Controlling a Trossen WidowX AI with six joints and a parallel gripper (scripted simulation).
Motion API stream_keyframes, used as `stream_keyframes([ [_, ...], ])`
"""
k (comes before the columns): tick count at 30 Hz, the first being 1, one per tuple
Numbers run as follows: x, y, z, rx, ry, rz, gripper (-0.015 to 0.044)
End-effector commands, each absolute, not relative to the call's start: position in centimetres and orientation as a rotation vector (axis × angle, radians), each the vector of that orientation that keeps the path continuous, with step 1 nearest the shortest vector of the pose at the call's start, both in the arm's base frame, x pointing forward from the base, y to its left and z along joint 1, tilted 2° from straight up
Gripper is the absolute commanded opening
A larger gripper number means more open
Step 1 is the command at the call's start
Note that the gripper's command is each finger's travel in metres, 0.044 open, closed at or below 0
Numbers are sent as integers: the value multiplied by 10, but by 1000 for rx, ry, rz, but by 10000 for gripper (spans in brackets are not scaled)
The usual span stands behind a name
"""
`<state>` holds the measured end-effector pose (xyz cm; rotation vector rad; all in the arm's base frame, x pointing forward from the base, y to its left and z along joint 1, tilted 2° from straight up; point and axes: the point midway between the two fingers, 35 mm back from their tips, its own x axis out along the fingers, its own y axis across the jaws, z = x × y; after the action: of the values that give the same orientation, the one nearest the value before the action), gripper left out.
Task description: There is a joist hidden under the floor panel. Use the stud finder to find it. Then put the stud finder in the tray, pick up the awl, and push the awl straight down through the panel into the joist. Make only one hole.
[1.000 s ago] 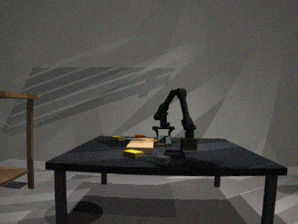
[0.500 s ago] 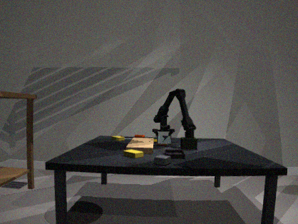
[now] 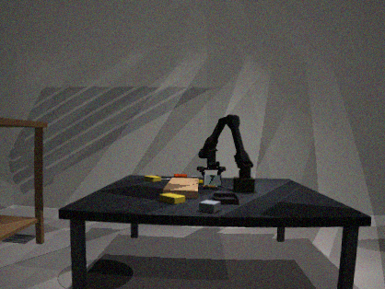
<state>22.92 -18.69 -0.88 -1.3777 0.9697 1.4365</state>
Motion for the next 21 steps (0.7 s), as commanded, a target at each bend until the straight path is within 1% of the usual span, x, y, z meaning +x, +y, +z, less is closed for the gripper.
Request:
stream_keyframes([
  [1,229,-187,-5,-1377,966,1437,235],
  [10,229,-187,15,-1377,966,1437,0],
  [21,227,-187,42,-1377,966,1437,0],
])
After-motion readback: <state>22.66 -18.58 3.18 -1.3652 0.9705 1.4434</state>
